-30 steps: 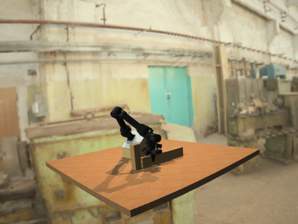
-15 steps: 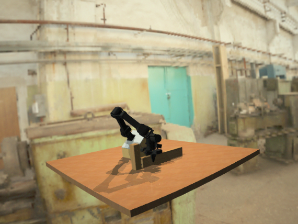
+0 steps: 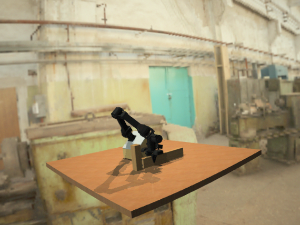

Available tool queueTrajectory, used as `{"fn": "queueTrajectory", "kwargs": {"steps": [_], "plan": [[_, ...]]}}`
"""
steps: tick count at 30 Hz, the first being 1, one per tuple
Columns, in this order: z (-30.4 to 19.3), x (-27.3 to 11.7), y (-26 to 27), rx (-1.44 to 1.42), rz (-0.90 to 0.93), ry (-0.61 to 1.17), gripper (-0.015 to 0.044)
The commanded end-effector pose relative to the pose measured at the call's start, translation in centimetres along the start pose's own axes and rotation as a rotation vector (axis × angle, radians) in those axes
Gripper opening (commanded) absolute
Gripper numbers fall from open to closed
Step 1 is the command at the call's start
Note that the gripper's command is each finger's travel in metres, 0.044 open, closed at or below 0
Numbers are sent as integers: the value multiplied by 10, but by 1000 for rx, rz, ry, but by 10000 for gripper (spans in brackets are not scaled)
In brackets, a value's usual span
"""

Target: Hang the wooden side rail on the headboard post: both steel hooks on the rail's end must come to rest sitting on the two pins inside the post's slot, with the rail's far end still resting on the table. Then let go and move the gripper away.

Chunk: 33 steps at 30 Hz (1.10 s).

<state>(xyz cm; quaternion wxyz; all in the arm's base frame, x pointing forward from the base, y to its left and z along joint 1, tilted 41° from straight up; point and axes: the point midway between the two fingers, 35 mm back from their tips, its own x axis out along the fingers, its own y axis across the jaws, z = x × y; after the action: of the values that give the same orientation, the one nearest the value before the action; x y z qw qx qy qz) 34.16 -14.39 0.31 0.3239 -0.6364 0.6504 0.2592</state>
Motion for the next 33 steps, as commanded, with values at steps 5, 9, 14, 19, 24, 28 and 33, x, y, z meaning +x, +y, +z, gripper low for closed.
{"fn": "queueTrajectory", "kwargs": {"steps": [5, 9, 14, 19, 24, 28, 33], "plan": [[1, -4, -2, -13, -6, -1, 0], [1, -5, -2, -13, -6, -1, 0], [1, -6, -2, -13, -6, -1, 0], [1, -7, -2, -13, -6, -1, 0], [1, -8, -2, -13, -6, -1, 0], [1, -8, -2, -13, -6, -1, 0], [1, -9, -2, -13, -6, -1, 0]]}}
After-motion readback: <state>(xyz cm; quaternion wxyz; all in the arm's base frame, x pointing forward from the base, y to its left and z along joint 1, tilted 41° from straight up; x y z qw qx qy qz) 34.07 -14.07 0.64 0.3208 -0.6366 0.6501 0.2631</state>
